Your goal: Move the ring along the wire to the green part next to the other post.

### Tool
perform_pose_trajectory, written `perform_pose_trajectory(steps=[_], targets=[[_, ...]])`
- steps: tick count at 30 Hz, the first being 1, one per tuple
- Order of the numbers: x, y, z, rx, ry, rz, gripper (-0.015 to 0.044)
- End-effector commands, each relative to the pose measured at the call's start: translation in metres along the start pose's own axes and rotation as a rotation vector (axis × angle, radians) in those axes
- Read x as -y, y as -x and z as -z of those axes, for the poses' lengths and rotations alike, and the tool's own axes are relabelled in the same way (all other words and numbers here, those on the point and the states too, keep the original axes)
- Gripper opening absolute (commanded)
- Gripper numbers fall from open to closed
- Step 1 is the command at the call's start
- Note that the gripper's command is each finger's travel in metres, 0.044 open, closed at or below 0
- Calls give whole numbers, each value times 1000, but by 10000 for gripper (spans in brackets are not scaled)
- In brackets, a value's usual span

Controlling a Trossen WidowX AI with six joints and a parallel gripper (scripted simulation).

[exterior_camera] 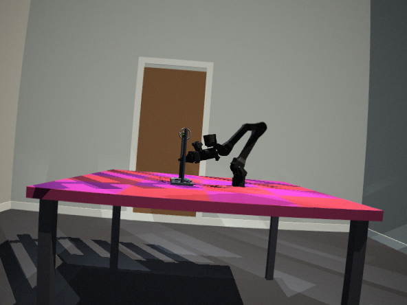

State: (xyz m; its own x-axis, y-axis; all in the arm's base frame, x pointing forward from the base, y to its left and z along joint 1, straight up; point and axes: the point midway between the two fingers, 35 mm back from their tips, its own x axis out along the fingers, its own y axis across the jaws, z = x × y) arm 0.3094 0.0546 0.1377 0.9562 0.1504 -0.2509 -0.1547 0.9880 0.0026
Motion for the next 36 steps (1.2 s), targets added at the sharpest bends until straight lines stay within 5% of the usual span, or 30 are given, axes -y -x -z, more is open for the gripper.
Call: perform_pose_trajectory(steps=[1,36], targets=[[-3,-1,-1,4,-5,-1,-150],[-15,4,21,-83,-12,-13,-150]])
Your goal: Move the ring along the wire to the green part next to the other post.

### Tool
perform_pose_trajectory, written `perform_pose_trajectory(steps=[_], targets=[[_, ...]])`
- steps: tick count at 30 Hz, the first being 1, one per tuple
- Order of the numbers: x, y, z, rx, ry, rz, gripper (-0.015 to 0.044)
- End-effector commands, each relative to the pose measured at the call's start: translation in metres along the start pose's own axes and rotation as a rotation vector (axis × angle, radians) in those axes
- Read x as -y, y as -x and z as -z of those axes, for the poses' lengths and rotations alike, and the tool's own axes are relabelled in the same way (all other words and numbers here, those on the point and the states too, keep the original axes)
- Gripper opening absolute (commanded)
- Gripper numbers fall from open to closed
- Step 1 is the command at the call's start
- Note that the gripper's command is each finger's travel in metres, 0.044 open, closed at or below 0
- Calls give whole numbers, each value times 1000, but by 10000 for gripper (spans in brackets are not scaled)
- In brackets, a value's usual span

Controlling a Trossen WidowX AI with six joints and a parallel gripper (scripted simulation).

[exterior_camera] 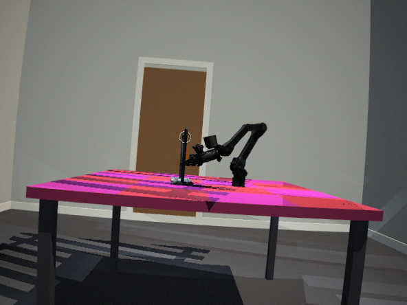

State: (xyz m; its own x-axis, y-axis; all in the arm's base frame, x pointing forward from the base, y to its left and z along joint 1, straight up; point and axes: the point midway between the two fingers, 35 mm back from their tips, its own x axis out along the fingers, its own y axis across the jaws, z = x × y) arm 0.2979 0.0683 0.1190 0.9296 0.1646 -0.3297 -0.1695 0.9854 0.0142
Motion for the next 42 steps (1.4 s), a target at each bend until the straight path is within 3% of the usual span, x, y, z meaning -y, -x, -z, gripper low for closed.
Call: perform_pose_trajectory(steps=[1,9,21,42], targets=[[1,0,0,0,-5,4,-150],[1,0,0,0,-5,4,-150],[0,1,0,-1,0,0,160],[0,34,-2,-2,-4,3,160]])
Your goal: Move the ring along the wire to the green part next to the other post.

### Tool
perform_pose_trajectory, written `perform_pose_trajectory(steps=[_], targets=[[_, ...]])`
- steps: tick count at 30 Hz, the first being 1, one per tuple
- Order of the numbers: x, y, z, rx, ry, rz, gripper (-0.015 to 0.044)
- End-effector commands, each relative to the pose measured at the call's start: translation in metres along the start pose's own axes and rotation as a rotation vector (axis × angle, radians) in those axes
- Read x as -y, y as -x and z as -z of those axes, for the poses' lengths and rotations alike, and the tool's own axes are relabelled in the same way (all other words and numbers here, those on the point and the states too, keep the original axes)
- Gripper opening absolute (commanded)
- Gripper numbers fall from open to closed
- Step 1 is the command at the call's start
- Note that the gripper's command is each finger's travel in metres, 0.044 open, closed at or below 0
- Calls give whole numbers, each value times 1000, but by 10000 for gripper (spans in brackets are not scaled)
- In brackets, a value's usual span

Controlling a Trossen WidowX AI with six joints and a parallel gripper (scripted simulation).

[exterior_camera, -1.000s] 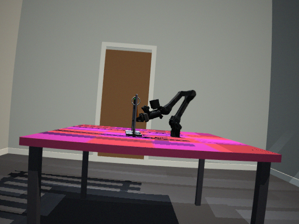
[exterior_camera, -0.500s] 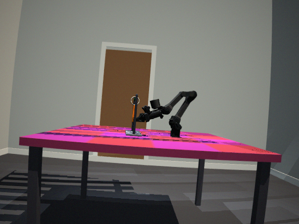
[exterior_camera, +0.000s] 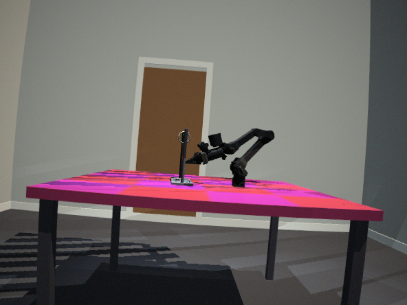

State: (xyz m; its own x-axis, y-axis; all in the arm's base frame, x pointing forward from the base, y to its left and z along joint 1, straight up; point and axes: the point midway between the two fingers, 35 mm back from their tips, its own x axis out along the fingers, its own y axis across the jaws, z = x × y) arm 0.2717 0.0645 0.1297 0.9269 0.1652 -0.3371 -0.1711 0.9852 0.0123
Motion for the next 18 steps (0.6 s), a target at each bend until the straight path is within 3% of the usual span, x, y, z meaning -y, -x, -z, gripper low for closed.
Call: perform_pose_trajectory(steps=[1,18], targets=[[1,7,-1,5,-6,4,160],[1,22,2,5,-8,5,160]])
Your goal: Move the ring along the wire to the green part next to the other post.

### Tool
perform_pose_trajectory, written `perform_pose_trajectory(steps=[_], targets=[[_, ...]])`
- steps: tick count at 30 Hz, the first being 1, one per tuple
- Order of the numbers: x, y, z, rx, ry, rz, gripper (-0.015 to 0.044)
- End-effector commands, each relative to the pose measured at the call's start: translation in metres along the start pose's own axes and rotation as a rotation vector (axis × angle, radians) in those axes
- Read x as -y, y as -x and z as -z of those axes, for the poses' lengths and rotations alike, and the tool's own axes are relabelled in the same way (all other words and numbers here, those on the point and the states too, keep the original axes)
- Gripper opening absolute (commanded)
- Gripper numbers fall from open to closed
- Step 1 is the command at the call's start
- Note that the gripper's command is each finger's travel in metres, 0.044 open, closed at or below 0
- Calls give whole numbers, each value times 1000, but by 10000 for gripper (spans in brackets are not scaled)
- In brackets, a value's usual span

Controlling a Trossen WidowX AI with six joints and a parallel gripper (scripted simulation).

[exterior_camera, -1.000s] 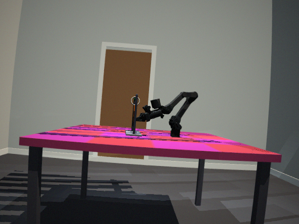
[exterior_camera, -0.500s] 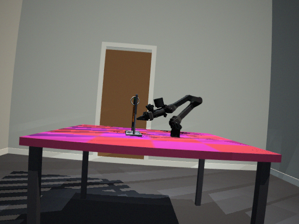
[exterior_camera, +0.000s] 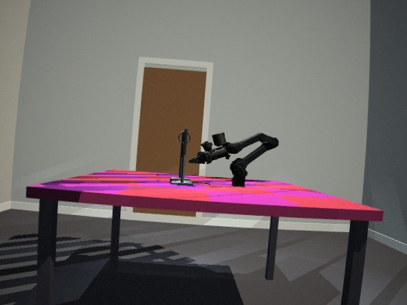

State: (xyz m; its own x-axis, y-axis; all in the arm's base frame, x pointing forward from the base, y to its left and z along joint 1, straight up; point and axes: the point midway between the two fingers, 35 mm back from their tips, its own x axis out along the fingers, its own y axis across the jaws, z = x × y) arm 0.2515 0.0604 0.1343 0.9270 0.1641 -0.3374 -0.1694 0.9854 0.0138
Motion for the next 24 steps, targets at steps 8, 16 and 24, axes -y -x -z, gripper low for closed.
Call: perform_pose_trajectory(steps=[8,16,24], targets=[[1,1,-1,5,-6,4,160],[1,1,-1,5,-6,4,160],[0,25,-1,3,-1,0,317]])
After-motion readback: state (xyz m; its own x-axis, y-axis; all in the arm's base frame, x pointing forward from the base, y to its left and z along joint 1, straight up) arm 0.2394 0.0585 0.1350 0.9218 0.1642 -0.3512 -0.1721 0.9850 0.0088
